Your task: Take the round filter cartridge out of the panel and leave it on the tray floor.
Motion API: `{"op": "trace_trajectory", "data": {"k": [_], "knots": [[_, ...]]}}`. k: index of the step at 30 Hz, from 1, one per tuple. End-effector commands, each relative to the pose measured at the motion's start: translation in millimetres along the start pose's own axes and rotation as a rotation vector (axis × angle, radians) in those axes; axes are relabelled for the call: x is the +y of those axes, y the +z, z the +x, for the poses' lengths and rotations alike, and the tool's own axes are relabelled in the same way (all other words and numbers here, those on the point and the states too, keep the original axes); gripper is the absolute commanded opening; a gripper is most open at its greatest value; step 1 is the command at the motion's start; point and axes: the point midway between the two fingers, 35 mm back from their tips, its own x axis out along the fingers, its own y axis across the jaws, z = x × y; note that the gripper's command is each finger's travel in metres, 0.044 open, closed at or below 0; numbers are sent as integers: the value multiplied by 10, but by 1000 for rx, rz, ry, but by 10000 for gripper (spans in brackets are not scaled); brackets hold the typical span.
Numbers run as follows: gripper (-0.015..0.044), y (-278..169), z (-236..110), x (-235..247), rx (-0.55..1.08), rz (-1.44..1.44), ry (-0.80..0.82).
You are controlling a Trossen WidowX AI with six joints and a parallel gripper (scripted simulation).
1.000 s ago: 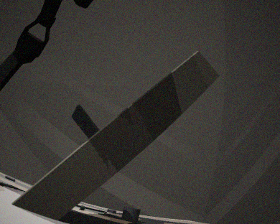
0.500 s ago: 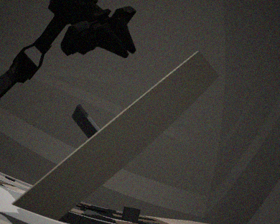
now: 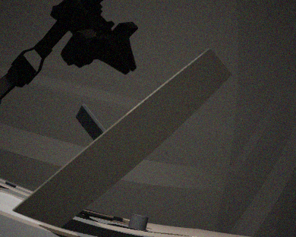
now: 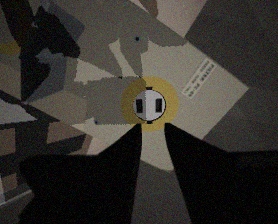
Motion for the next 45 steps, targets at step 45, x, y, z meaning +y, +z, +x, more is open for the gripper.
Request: {"op": "trace_trajectory", "data": {"k": [45], "knots": [[103, 13, 533, -6, -1, -2, -1]]}}
